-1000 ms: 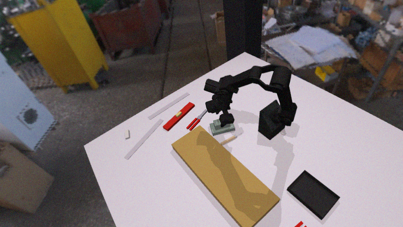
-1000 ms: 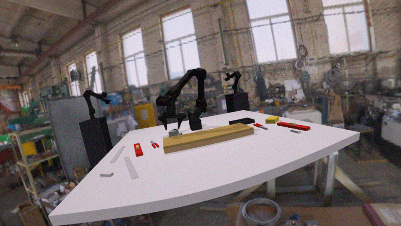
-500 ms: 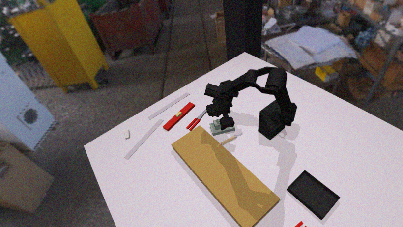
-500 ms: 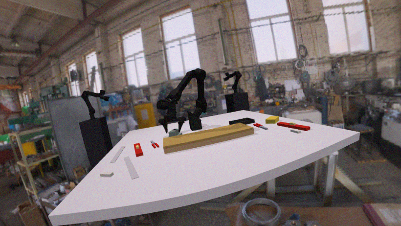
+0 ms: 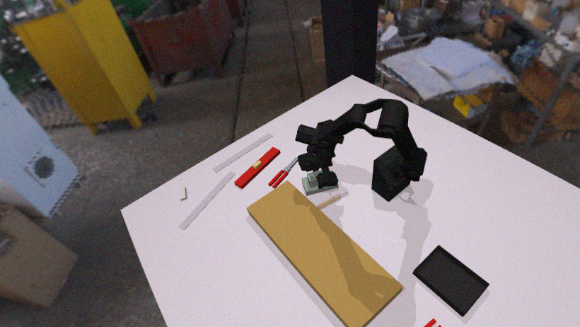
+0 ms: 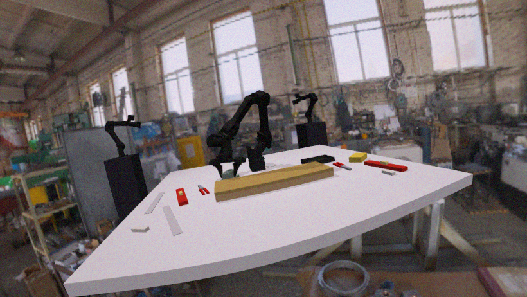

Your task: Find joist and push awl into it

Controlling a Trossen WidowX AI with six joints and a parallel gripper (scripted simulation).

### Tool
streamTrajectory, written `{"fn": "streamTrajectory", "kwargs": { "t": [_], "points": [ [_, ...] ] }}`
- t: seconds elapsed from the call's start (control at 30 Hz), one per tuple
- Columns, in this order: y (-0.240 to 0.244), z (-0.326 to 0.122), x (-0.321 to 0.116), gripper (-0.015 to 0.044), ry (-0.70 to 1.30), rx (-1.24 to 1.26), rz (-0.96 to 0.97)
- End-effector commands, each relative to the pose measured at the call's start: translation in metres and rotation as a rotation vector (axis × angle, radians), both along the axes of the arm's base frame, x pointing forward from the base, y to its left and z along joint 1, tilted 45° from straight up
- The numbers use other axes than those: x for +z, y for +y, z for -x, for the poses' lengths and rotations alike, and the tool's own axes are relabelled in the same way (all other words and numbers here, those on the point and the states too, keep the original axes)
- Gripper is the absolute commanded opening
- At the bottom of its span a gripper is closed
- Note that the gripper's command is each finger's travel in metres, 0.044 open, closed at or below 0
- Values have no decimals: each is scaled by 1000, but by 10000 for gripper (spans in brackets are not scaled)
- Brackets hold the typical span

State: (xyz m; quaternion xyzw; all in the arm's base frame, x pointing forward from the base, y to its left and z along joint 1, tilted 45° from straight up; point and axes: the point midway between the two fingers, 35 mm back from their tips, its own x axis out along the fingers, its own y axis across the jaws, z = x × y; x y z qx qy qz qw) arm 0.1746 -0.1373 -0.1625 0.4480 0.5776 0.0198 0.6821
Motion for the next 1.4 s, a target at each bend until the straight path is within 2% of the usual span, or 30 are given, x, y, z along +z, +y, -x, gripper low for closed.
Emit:
{"fn": "streamTrajectory", "kwargs": {
  "t": [0.0,0.67,0.87,1.23,1.37],
  "points": [
    [1,0,-1,289,0,-5,-5],
    [1,0,-1,155,0,-5,-5],
    [-17,0,13,0,1,-6,-2],
    [-68,10,69,0,3,-5,-1],
    [-70,11,73,0,3,-5,-2]
  ]
}}
